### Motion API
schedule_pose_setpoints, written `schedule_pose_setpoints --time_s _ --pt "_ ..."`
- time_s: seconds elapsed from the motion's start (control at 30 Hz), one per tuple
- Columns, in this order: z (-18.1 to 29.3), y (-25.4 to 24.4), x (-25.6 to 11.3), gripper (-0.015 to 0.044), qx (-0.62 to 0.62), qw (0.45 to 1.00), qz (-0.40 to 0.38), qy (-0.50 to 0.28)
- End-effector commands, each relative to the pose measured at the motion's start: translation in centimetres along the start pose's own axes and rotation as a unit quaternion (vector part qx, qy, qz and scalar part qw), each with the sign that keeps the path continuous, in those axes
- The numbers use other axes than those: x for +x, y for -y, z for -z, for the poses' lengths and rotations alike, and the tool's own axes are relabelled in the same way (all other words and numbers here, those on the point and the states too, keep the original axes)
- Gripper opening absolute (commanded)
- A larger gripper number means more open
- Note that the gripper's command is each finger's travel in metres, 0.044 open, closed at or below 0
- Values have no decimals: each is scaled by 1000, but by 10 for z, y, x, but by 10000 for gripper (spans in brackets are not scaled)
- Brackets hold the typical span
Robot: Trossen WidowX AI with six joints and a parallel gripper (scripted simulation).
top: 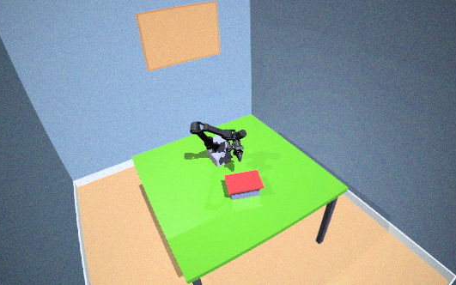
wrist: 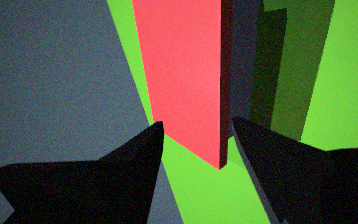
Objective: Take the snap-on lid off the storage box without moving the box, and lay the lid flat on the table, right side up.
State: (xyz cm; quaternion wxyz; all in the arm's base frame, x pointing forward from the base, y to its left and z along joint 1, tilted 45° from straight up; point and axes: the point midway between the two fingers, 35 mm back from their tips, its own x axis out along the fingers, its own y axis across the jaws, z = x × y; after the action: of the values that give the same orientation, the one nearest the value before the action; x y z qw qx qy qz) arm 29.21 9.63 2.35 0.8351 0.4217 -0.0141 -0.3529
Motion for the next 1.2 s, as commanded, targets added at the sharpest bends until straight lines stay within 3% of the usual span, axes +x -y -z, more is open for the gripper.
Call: schedule_pose_setpoints --time_s 0.0,0.47,1.17 --pt "-6 29 22 235 -7 1000 0 3" --pt "-6 30 25 235 -7 1000 1 3" --pt "-1 31 59 235 -5 1000 9 -1"
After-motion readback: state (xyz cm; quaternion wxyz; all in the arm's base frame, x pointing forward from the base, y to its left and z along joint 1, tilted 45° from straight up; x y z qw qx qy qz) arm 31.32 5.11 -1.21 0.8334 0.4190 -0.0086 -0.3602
